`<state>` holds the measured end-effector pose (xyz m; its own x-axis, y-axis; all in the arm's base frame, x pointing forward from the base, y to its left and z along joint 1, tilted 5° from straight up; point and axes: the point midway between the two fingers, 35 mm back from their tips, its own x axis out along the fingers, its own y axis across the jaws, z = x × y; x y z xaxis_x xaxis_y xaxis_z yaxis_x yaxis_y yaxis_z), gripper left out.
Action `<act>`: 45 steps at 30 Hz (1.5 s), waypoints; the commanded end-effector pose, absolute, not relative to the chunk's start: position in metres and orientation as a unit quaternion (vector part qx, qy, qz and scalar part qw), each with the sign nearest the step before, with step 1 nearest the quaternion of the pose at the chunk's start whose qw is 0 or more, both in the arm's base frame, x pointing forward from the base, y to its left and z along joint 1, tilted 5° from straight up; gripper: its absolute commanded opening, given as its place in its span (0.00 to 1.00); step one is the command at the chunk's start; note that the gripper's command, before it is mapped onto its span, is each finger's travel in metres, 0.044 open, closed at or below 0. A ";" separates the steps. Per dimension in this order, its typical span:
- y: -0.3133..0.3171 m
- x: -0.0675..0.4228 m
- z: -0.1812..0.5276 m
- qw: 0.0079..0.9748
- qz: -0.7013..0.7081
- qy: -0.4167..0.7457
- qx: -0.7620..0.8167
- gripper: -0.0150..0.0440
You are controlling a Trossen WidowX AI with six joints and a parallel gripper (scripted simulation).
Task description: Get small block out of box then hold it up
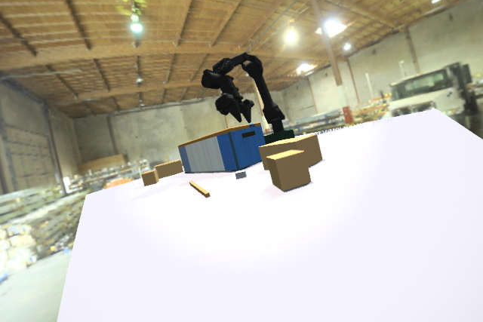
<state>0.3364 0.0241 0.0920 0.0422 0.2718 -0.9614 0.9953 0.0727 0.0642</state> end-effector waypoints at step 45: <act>0.077 0.315 0.103 0.471 0.471 0.375 -0.645 0.74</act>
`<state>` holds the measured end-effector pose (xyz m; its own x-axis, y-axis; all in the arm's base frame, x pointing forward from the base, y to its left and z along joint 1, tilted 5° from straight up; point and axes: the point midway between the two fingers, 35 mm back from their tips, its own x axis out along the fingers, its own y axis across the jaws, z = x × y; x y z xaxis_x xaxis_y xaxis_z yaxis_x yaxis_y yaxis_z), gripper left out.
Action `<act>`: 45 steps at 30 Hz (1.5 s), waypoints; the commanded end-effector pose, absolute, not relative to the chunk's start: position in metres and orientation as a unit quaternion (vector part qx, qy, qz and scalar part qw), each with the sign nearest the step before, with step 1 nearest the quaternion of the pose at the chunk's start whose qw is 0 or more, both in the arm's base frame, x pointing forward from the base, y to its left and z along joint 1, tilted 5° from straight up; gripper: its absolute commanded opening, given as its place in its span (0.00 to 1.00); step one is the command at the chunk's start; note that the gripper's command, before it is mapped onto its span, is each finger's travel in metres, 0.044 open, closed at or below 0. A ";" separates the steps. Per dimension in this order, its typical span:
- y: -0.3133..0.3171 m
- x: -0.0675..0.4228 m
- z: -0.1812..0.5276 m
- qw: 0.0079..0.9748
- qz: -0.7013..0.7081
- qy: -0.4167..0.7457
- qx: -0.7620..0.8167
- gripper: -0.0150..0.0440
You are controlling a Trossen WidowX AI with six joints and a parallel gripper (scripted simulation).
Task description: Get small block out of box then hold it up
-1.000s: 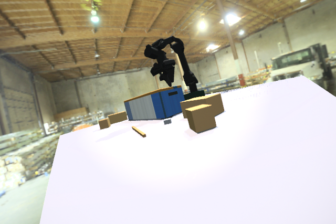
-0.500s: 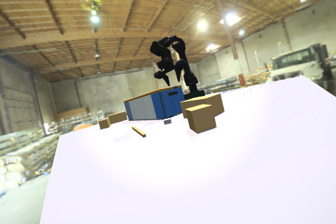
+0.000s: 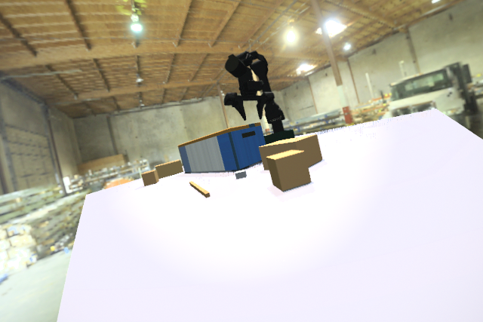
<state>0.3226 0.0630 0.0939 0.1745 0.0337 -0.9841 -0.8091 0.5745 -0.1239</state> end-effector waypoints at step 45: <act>0.093 0.307 0.096 0.035 0.561 0.083 -0.823 0.74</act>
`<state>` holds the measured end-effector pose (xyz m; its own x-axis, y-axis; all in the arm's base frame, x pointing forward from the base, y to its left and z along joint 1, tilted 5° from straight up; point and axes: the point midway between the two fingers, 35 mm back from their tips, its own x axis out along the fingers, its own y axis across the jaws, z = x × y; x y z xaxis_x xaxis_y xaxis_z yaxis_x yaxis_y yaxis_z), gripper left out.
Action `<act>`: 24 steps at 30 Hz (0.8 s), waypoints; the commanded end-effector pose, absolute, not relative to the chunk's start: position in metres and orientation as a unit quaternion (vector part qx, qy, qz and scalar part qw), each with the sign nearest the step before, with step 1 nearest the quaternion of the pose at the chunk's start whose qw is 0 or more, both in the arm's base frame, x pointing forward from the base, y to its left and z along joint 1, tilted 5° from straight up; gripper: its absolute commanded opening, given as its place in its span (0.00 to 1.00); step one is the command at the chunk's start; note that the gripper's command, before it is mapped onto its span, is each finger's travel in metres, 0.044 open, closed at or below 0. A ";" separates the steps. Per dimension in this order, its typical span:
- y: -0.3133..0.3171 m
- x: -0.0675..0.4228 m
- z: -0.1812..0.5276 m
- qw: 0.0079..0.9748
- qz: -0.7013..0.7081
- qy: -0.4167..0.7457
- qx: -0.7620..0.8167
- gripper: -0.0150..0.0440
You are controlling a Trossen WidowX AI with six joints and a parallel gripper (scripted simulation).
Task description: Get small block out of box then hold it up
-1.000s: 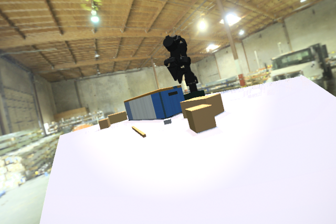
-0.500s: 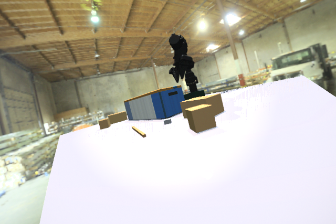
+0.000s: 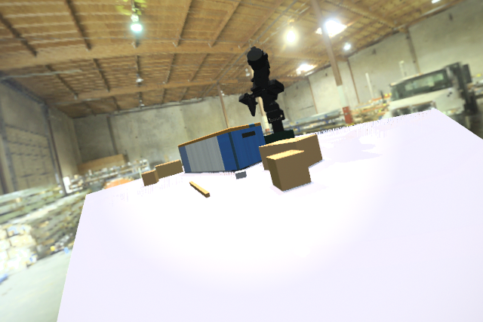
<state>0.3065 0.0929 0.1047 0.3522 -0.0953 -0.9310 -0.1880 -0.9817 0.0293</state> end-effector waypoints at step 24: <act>0.092 0.299 -0.006 0.035 0.561 0.083 -0.823 0.74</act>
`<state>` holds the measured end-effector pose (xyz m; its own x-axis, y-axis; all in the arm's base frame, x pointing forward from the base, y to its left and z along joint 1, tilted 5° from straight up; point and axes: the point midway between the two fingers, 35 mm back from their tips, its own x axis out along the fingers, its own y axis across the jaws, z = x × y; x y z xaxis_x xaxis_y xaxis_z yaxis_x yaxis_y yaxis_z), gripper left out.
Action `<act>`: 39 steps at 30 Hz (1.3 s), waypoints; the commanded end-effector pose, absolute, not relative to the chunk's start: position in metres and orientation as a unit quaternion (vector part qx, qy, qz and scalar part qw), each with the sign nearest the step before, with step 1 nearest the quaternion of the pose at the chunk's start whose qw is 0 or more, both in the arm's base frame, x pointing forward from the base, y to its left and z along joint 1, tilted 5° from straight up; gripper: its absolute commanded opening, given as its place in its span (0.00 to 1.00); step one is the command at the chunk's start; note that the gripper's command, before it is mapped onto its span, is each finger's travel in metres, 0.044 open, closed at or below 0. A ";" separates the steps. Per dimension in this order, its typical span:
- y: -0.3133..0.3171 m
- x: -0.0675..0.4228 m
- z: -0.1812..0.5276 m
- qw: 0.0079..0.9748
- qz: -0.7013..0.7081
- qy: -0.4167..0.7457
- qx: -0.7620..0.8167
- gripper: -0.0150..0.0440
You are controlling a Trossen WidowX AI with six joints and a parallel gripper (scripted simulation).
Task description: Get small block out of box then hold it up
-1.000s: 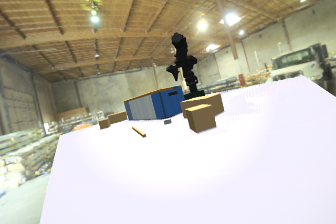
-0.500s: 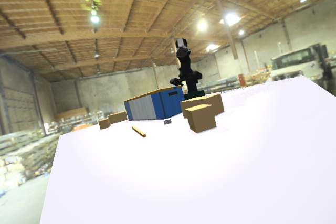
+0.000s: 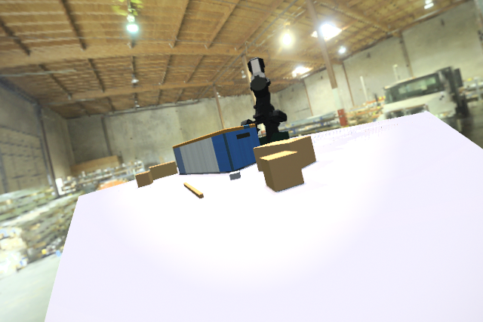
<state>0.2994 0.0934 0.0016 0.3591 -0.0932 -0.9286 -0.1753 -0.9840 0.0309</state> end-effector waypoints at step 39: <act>0.088 0.297 -0.048 0.035 0.561 0.083 -0.823 0.35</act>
<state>0.2972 0.0883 -0.0468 0.3562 -0.0987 -0.9292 -0.1797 -0.9831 0.0356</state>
